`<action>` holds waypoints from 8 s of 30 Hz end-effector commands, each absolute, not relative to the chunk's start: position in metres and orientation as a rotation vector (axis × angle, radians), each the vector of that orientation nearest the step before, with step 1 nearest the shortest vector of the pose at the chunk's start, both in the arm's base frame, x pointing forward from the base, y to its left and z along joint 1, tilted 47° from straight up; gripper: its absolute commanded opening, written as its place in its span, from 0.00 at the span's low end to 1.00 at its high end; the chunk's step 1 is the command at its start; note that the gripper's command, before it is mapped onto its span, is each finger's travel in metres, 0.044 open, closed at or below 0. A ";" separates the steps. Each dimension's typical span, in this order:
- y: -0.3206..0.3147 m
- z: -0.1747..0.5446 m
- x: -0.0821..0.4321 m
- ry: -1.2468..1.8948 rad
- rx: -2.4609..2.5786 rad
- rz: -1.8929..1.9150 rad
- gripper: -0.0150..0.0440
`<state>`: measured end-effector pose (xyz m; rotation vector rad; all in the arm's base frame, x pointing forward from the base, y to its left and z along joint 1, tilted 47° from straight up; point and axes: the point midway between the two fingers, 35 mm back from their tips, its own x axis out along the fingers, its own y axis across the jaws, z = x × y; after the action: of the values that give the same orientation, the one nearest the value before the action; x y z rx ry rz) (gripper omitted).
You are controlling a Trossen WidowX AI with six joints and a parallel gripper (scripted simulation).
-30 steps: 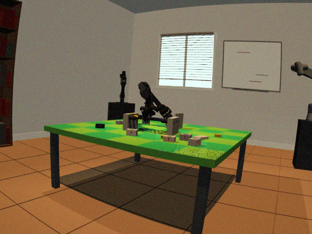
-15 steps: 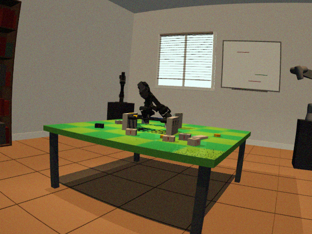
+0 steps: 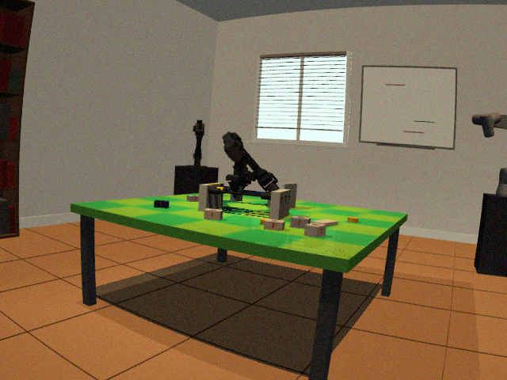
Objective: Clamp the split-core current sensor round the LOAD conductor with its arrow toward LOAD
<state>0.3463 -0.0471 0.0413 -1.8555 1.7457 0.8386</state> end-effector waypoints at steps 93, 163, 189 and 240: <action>0.031 0.121 0.331 1.595 -1.944 0.781 1.00; -0.021 0.133 0.318 1.458 -1.366 0.798 1.00; 0.031 0.121 0.331 1.595 -1.944 0.781 1.00; 0.031 0.121 0.331 1.595 -1.944 0.781 1.00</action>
<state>0.3310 0.0316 0.1202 -1.9449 1.5926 0.7903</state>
